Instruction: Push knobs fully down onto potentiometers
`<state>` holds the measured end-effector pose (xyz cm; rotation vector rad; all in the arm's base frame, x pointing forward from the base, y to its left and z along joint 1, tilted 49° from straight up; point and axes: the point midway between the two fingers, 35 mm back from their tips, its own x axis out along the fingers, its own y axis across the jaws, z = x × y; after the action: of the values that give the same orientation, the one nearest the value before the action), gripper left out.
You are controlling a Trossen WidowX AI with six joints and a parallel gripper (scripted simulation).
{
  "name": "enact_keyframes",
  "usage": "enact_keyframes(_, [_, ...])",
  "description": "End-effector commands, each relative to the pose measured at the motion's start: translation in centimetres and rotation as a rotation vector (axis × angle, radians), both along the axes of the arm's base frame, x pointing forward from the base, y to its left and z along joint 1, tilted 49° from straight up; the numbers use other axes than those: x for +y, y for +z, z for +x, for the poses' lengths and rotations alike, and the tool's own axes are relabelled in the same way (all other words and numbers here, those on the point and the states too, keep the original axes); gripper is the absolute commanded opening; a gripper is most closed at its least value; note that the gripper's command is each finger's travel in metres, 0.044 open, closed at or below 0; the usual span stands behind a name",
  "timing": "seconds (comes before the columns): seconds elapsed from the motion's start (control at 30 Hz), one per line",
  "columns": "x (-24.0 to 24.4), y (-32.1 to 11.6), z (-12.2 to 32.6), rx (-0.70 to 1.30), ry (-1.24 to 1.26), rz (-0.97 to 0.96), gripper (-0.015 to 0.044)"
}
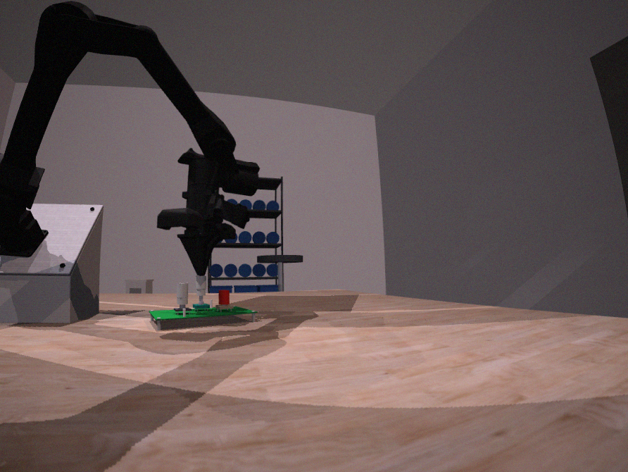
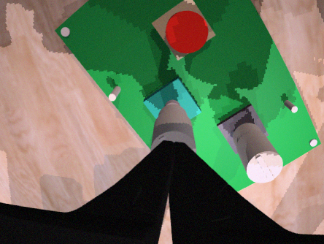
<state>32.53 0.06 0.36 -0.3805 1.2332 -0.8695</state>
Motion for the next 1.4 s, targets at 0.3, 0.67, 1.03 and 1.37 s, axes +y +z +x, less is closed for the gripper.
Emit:
enact_keyframes(0.3, [-0.50, -0.32, 0.04, 0.001, -0.001, -0.004, 0.0000])
enact_keyframes(0.67, [-0.56, -0.38, 0.05, 0.001, -0.001, -0.004, 0.0000])
enact_keyframes(1.03, [-0.79, -0.57, 0.07, 0.001, -0.001, -0.004, 0.0000])
enact_keyframes(1.37, [-1.07, -0.81, 0.10, 0.001, -0.001, -0.004, 0.0000])
